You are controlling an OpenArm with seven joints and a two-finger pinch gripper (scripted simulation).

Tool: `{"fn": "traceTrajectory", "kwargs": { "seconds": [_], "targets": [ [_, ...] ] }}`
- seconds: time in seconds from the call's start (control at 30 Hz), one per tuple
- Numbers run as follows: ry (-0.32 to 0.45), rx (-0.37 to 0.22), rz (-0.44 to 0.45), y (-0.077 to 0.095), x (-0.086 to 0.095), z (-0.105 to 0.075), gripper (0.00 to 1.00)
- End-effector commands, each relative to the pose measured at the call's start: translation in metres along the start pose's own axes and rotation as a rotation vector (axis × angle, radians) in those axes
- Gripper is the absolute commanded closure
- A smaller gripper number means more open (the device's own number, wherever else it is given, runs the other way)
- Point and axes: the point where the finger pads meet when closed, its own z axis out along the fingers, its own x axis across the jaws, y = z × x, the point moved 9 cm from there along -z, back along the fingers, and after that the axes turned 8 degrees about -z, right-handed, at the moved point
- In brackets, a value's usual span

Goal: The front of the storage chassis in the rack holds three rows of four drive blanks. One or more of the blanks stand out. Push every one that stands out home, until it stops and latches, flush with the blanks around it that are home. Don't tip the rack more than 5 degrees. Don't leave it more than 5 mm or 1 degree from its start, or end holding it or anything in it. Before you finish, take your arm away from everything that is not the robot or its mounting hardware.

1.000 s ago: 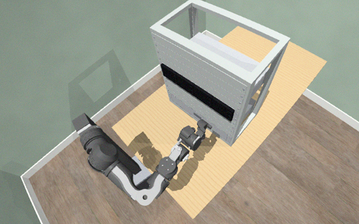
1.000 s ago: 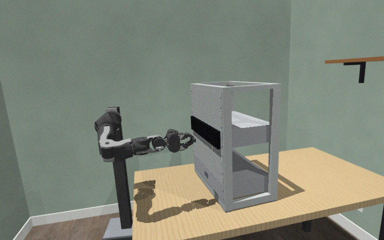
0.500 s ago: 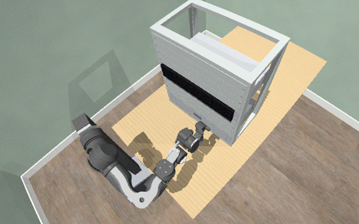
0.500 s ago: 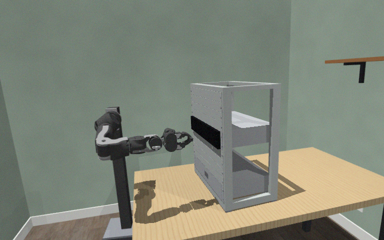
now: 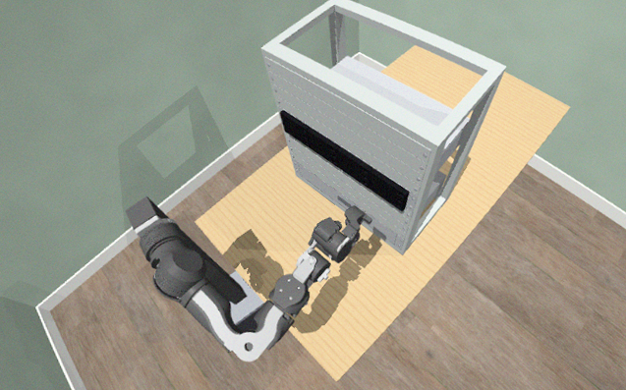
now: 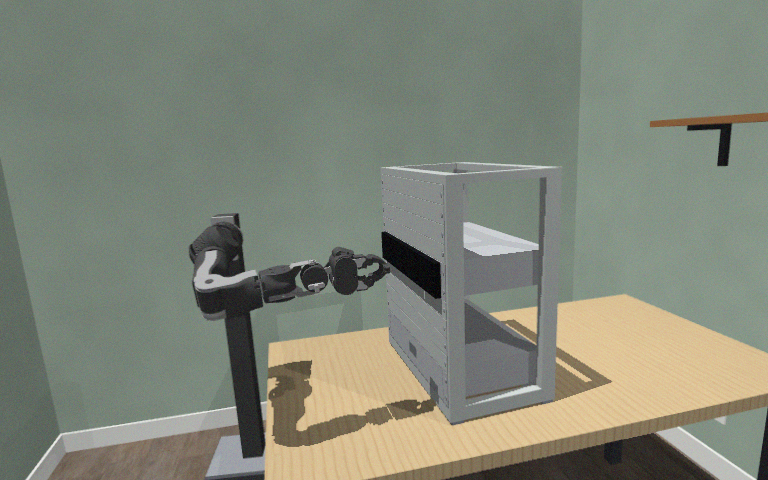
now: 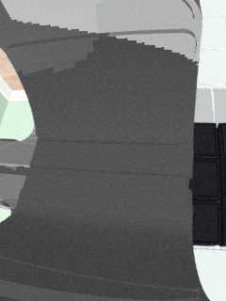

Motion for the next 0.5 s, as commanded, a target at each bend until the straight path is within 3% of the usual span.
{"fn": "traceTrajectory", "kwargs": {
  "seconds": [0.0,0.07,0.47],
  "targets": [
    [-0.017,0.008,-0.010,-0.001,-0.002,0.004,1.00],
    [-0.017,0.008,-0.010,-0.001,-0.002,0.004,1.00],
    [-0.018,0.009,-0.010,-0.002,-0.003,0.052,1.00]
  ]
}}
